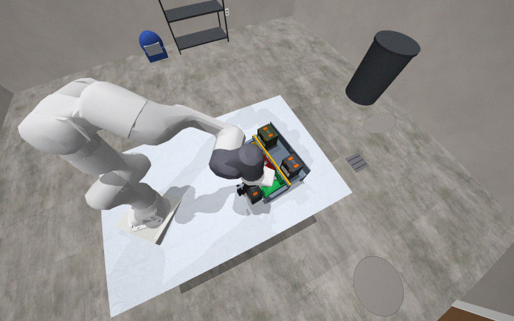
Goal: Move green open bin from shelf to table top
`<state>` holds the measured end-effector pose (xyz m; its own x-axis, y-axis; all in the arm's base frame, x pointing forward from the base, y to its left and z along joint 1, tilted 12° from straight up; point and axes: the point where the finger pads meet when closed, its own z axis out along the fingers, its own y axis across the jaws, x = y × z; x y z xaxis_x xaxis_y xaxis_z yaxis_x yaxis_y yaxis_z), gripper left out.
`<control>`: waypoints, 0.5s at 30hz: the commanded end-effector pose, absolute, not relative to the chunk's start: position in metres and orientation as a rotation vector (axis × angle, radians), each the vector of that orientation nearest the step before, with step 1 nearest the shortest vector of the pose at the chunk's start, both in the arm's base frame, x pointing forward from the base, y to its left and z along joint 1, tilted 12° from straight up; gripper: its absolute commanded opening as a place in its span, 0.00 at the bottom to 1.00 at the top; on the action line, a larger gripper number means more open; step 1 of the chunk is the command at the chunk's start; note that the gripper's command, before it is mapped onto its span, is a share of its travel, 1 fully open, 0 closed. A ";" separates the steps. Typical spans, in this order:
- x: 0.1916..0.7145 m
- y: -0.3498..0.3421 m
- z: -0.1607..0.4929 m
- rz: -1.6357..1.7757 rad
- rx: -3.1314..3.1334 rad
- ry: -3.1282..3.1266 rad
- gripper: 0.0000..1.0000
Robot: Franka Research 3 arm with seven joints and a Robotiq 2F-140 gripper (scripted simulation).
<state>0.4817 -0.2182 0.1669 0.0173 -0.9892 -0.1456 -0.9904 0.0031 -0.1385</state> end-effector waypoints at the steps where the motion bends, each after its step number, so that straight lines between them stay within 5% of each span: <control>1: 0.486 -0.220 0.168 -0.017 -2.099 2.058 0.57; 15: 0.491 -0.216 0.140 -0.017 -2.099 2.058 0.57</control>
<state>0.4852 -0.2132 0.1389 0.0269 -0.9884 -0.1495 -0.9905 -0.0062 -0.1373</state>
